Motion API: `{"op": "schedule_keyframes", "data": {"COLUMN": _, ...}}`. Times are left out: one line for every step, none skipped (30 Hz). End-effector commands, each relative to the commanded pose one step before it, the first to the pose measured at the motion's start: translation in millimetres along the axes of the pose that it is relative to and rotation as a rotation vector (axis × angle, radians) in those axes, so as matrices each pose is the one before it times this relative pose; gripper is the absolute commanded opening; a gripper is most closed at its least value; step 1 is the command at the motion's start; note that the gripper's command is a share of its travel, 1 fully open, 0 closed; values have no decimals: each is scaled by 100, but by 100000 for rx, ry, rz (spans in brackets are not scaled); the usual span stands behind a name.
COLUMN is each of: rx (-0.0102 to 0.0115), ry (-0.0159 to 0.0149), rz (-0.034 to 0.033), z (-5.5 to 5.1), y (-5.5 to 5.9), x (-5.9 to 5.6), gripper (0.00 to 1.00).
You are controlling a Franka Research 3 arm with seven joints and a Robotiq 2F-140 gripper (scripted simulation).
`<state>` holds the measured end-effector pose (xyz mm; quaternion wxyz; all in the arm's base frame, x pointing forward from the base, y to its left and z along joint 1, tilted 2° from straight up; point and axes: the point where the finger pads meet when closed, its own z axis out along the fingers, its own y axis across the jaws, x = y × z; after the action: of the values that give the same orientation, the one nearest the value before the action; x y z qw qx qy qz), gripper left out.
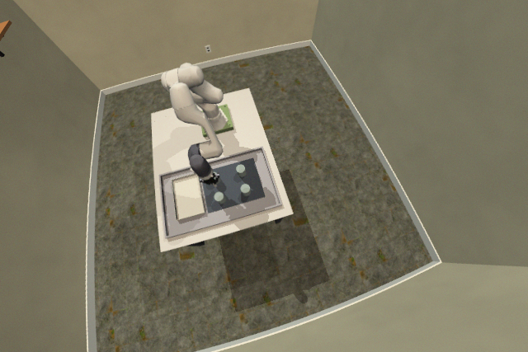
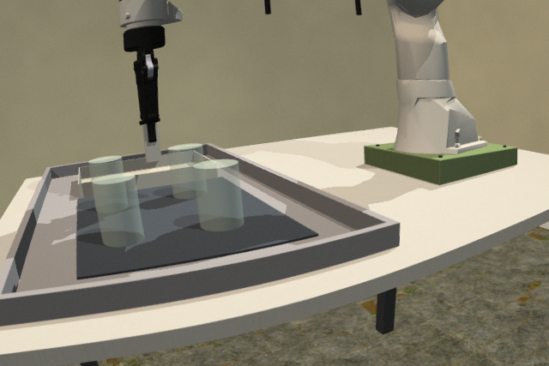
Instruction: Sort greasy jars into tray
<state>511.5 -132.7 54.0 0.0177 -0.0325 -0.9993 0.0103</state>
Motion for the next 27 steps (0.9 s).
{"op": "schedule_keyframes", "data": {"rx": 337, "ry": -463, "rz": 113, "z": 4, "y": -146, "x": -136, "gripper": 0}}
{"op": "schedule_keyframes", "data": {"rx": 0, "ry": 0, "rz": 0, "z": 0, "y": 0, "x": 13, "gripper": 0}}
{"op": "schedule_keyframes", "data": {"rx": 0, "ry": 0, "rz": 0, "z": 0, "y": 0, "x": 13, "gripper": 0}}
{"op": "schedule_keyframes", "data": {"rx": 0, "ry": 0, "rz": 0, "z": 0, "y": 0, "x": 13, "gripper": 0}}
{"op": "schedule_keyframes", "data": {"rx": 0, "ry": 0, "rz": 0, "z": 0, "y": 0, "x": 13, "gripper": 0}}
{"op": "schedule_keyframes", "data": {"rx": 0, "ry": 0, "rz": 0, "z": 0, "y": 0, "x": 13, "gripper": 0}}
{"op": "schedule_keyframes", "data": {"rx": 0, "ry": 0, "rz": 0, "z": 0, "y": 0, "x": 13, "gripper": 0}}
{"op": "schedule_keyframes", "data": {"rx": 0, "ry": 0, "rz": 0, "z": 0, "y": 0, "x": 13, "gripper": 0}}
{"op": "schedule_keyframes", "data": {"rx": 0, "ry": 0, "rz": 0, "z": 0, "y": 0, "x": 0, "gripper": 0}}
{"op": "schedule_keyframes", "data": {"rx": 0, "ry": 0, "rz": 0, "z": 0, "y": 0, "x": 0, "gripper": 0}}
{"op": "schedule_keyframes", "data": {"rx": 0, "ry": 0, "rz": 0, "z": 0, "y": 0, "x": 13, "gripper": 0}}
{"op": "schedule_keyframes", "data": {"rx": 0, "ry": 0, "rz": 0, "z": 0, "y": 0, "x": 13, "gripper": 0}}
{"op": "schedule_keyframes", "data": {"rx": 0, "ry": 0, "rz": 0, "z": 0, "y": 0, "x": 13, "gripper": 0}}
{"op": "schedule_keyframes", "data": {"rx": 0, "ry": 0, "rz": 0, "z": 0, "y": 0, "x": 13, "gripper": 0}}
{"op": "schedule_keyframes", "data": {"rx": 0, "ry": 0, "rz": 0, "z": 0, "y": 0, "x": 13, "gripper": 0}}
{"op": "schedule_keyframes", "data": {"rx": 0, "ry": 0, "rz": 0, "z": 0, "y": 0, "x": 13, "gripper": 0}}
{"op": "schedule_keyframes", "data": {"rx": 0, "ry": 0, "rz": 0, "z": 0, "y": 0, "x": 13, "gripper": 0}}
{"op": "schedule_keyframes", "data": {"rx": 0, "ry": 0, "rz": 0, "z": 0, "y": 0, "x": 13, "gripper": 0}}
{"op": "schedule_keyframes", "data": {"rx": 0, "ry": 0, "rz": 0, "z": 0, "y": 0, "x": 13, "gripper": 0}}
{"op": "schedule_keyframes", "data": {"rx": 0, "ry": 0, "rz": 0, "z": 0, "y": 0, "x": 13, "gripper": 0}}
{"op": "schedule_keyframes", "data": {"rx": 0, "ry": 0, "rz": 0, "z": 0, "y": 0, "x": 13, "gripper": 0}}
{"op": "schedule_keyframes", "data": {"rx": 0, "ry": 0, "rz": 0, "z": 0, "y": 0, "x": 13, "gripper": 0}}
{"op": "schedule_keyframes", "data": {"rx": 0, "ry": 0, "rz": 0, "z": 0, "y": 0, "x": 13, "gripper": 0}}
{"op": "schedule_keyframes", "data": {"rx": 0, "ry": 0, "rz": 0, "z": 0, "y": 0, "x": 13, "gripper": 0}}
{"op": "schedule_keyframes", "data": {"rx": 0, "ry": 0, "rz": 0, "z": 0, "y": 0, "x": 13, "gripper": 0}}
{"op": "schedule_keyframes", "data": {"rx": 0, "ry": 0, "rz": 0, "z": 0, "y": 0, "x": 0, "gripper": 0}}
{"op": "schedule_keyframes", "data": {"rx": 0, "ry": 0, "rz": 0, "z": 0, "y": 0, "x": 0, "gripper": 0}}
